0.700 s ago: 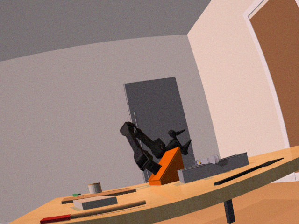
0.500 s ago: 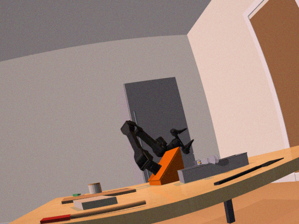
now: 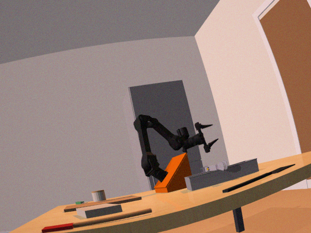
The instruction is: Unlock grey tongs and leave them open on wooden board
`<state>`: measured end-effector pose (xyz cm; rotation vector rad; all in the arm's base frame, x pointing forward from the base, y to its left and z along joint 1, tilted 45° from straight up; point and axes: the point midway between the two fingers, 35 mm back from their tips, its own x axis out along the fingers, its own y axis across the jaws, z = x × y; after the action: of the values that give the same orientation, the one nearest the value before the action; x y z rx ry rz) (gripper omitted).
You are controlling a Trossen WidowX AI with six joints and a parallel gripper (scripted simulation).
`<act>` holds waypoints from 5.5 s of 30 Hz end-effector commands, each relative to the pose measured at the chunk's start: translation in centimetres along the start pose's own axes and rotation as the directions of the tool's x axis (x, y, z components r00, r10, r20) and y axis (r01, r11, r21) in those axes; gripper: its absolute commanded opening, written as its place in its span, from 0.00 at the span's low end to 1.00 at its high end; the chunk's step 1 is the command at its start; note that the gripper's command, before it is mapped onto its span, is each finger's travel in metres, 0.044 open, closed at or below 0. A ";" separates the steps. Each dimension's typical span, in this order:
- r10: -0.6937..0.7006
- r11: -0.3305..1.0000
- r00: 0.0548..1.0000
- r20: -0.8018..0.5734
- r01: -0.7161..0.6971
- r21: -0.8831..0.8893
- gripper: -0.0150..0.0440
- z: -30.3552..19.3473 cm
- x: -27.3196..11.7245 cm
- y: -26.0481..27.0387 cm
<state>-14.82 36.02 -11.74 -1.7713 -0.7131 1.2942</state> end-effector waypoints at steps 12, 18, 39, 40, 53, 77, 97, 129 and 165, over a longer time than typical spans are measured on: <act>0.320 0.909 0.873 -0.369 -0.392 -0.139 1.00 -13.7 10.4 -1.6; 0.471 0.773 0.737 -0.486 -0.609 -0.175 1.00 -21.1 12.2 -1.7; 0.868 0.091 0.162 -0.468 -0.981 -0.171 1.00 -43.4 7.3 -0.8; 0.880 0.057 0.134 -0.455 -0.982 -0.179 1.00 -44.3 6.7 -0.7; 0.954 -0.221 -0.141 -0.264 -0.926 -0.307 1.00 -52.5 -1.3 -0.4; 0.954 -0.222 -0.141 -0.264 -0.926 -0.307 1.00 -53.1 -2.1 0.1; 0.954 -0.222 -0.141 -0.265 -0.926 -0.306 1.00 -54.1 -2.5 3.2; 0.954 -0.221 -0.141 -0.265 -0.927 -0.303 0.56 -54.7 -3.0 5.7; 0.950 -0.237 -0.134 -0.280 -0.896 -0.376 0.00 -51.2 -1.1 -6.4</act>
<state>34.30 23.03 0.31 -2.8336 0.8386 2.3531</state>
